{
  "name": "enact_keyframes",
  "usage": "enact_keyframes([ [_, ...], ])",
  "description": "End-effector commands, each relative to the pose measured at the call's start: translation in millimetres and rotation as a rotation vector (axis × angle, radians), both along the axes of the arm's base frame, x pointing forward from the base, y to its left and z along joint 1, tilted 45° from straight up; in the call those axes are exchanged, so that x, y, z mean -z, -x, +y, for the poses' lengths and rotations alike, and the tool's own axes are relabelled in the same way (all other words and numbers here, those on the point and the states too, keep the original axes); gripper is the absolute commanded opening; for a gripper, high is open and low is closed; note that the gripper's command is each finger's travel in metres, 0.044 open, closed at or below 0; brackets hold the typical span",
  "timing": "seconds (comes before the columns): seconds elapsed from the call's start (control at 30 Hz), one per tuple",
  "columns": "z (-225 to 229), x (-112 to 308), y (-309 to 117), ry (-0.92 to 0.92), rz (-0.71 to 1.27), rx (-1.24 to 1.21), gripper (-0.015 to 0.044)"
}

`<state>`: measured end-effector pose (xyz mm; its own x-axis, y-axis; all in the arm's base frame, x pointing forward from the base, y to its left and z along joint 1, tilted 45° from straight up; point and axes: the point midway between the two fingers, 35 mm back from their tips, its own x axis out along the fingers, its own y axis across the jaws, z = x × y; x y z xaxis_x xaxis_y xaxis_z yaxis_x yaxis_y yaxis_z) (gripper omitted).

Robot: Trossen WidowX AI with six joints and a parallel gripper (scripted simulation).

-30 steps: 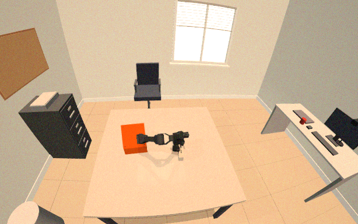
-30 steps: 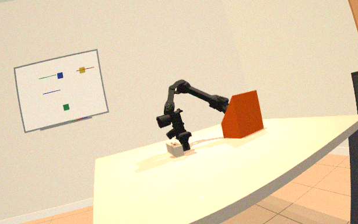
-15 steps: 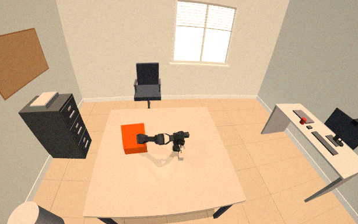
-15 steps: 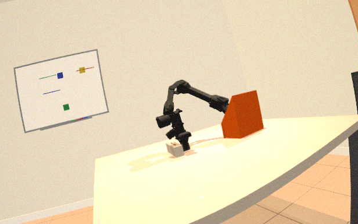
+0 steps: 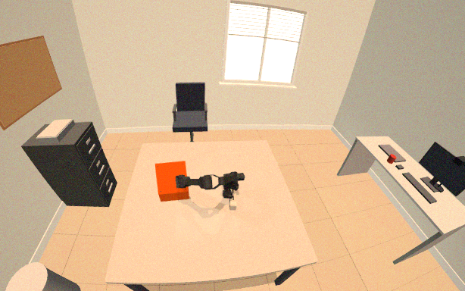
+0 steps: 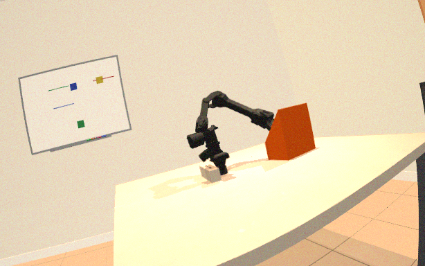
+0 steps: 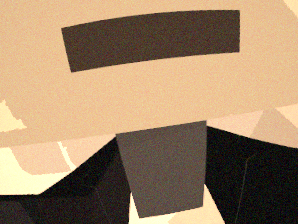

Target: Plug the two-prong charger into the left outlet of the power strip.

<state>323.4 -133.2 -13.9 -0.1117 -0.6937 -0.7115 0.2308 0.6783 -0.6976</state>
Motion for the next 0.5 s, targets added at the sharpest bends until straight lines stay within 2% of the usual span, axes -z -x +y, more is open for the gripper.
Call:
enact_keyframes([
  [0.0,-1.3,-2.5,-12.7,-0.001,-0.033,-0.003,0.0000],
  [0.47,-1.8,-2.9,-14.5,-0.001,-0.033,-0.003,0.0000],
])
